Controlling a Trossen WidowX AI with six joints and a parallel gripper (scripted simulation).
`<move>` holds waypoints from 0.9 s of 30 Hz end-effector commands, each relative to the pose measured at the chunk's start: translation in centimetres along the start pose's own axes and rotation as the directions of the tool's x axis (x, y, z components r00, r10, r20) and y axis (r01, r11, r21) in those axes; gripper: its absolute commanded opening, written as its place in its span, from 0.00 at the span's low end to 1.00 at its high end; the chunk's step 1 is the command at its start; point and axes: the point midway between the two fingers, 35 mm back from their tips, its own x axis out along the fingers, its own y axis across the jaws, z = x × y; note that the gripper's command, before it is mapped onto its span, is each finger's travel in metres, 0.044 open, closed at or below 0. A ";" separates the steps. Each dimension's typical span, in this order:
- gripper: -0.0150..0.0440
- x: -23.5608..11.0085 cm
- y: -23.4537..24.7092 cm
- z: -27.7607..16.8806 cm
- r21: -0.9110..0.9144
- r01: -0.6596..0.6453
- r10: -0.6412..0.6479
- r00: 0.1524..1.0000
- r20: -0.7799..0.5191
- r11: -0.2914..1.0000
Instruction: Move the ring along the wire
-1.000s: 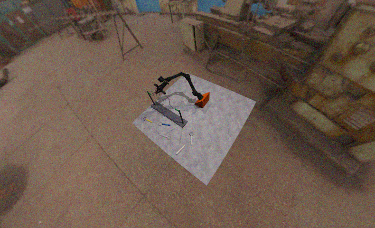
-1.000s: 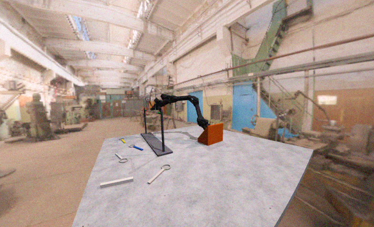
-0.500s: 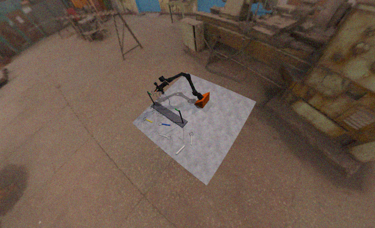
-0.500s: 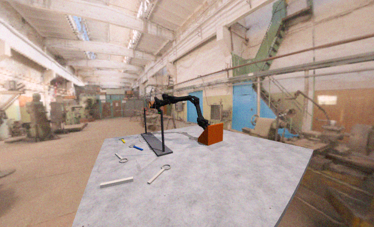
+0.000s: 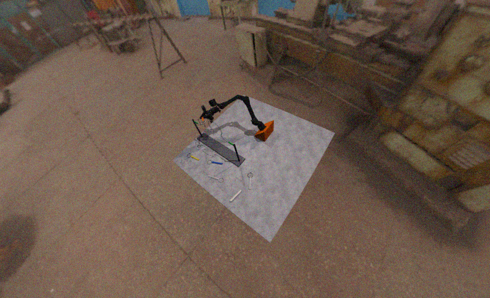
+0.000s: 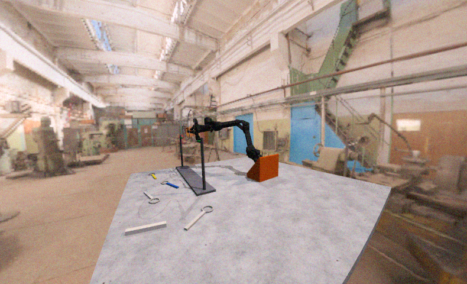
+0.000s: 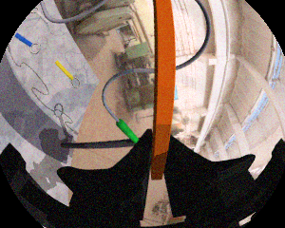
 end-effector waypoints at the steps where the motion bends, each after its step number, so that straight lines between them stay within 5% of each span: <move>1: 0.00 0.0 -0.5 0.1 -0.085 0.045 -0.045 0.999 0.006 0.995; 27: 0.00 -0.3 -2.7 0.5 -0.456 0.244 -0.244 0.968 0.061 0.856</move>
